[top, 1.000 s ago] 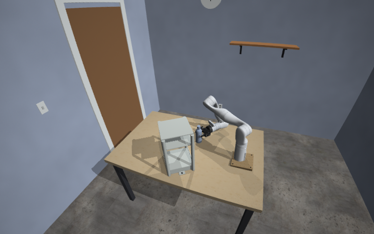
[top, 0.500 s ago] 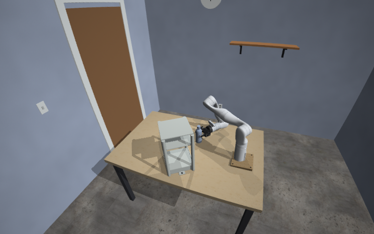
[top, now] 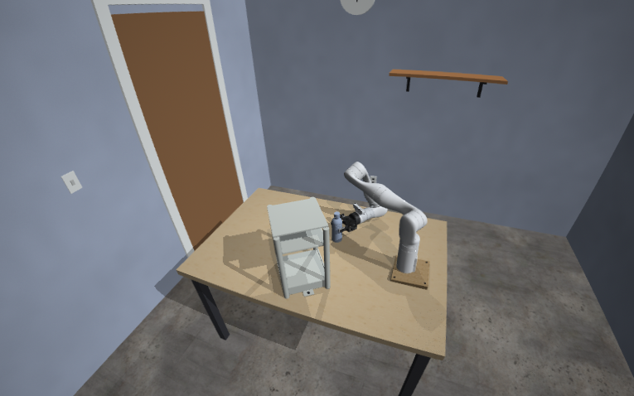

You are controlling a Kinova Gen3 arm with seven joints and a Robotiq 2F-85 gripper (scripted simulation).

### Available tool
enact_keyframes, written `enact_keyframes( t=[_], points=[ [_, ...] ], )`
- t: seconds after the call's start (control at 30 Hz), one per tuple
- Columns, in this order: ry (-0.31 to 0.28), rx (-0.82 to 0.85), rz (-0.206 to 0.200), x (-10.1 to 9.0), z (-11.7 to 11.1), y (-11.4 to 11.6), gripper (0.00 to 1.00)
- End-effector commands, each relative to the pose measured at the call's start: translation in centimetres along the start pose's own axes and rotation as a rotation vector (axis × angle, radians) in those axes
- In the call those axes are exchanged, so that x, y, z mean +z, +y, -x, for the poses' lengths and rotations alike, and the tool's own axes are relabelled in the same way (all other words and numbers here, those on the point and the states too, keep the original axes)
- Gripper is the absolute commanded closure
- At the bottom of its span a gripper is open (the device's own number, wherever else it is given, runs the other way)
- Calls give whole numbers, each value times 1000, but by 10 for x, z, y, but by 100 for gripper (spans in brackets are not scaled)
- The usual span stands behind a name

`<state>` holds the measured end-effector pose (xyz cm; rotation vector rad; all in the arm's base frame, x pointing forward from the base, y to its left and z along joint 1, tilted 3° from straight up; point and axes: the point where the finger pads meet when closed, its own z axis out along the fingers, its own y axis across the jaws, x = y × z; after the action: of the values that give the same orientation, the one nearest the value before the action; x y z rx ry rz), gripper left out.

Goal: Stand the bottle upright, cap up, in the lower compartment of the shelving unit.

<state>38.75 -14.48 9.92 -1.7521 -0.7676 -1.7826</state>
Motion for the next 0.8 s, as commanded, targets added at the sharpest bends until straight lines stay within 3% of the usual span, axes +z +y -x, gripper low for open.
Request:
enact_keyframes(
  t=[0.0, 0.03, 0.77],
  points=[
    [-4, -14, 4, 0, 3, 2, 19],
    [-4, -14, 4, 0, 3, 2, 100],
    [-4, -14, 4, 0, 3, 2, 100]
  ],
)
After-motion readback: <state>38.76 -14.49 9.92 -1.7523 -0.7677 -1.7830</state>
